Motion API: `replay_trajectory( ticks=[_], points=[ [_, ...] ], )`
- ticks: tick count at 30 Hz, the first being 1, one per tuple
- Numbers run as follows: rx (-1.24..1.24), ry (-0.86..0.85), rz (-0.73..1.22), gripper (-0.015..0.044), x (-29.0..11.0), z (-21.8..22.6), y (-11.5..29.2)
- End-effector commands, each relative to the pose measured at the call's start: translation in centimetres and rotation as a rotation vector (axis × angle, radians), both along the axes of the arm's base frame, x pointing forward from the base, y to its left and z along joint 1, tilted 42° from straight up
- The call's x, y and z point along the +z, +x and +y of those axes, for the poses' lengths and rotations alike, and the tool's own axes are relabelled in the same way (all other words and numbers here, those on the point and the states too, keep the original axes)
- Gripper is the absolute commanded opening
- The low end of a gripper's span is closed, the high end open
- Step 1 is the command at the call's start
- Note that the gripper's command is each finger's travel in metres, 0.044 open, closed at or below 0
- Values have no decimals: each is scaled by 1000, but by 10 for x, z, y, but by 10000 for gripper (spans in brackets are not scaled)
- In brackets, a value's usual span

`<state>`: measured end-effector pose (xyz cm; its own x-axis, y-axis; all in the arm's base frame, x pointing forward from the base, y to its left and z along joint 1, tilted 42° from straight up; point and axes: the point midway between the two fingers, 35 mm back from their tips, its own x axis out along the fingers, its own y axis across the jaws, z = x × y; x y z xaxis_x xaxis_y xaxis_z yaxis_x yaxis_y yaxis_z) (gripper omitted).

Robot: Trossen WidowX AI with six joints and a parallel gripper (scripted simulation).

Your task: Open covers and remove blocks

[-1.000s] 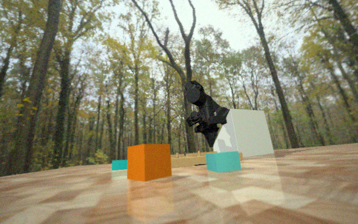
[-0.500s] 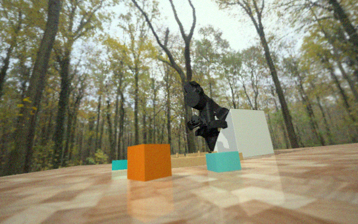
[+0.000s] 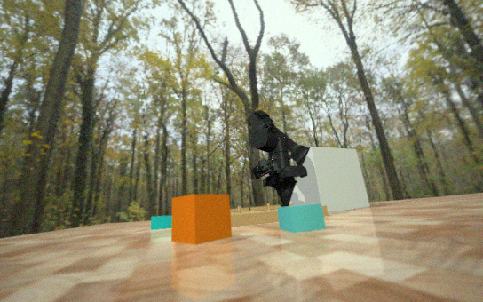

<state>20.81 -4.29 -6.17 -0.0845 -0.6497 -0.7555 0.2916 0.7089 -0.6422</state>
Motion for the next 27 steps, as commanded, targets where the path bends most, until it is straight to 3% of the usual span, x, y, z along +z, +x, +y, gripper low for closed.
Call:
replay_trajectory(
  ticks=[1, 27],
  points=[
    [6, -1, -2, 0, 3, -3, 0],
    [7, 3, -3, 0, 21, -22, -4]
  ],
)
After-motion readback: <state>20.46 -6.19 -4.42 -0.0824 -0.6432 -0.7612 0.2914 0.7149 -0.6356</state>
